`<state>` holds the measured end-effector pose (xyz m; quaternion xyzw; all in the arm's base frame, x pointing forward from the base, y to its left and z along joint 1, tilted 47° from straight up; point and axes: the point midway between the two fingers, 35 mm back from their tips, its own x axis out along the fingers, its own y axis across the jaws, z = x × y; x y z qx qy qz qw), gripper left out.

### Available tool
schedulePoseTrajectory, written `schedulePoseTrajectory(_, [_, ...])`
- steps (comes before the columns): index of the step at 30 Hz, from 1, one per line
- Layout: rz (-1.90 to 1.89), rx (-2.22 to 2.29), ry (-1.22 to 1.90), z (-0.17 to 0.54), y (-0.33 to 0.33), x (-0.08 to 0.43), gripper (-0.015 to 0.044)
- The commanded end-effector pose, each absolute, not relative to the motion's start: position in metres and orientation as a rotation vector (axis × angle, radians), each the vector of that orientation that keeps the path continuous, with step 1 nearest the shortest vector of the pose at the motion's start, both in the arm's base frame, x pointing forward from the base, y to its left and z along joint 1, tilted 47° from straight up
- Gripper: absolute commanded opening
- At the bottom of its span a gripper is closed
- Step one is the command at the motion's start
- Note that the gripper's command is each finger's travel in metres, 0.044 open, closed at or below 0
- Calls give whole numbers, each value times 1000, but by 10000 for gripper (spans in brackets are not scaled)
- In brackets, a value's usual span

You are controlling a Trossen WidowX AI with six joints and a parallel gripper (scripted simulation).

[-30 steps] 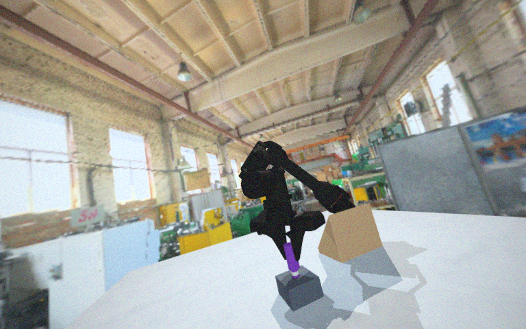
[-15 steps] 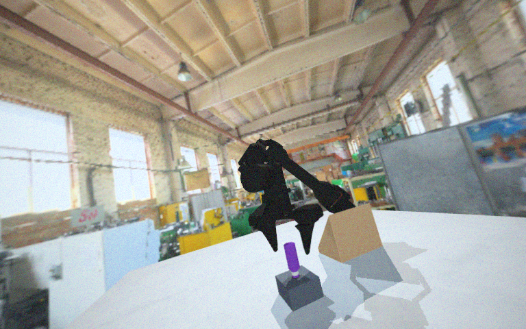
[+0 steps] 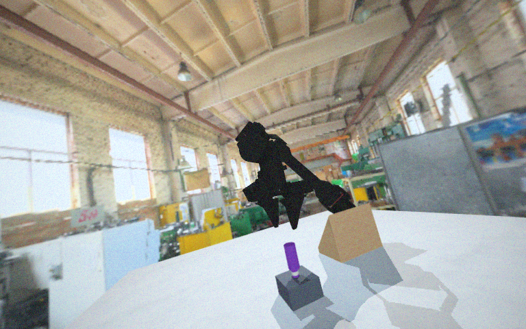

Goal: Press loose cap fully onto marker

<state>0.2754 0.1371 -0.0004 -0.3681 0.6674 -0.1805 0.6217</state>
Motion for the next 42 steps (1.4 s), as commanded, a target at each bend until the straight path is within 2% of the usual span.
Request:
schedulePoseTrajectory(1, [-597,-650,1449,-5,133,275,230])
schedulePoseTrajectory(10, [-597,-650,1449,-5,133,275,0])
schedulePoseTrajectory(42, [-598,-650,1448,-26,111,276,0])
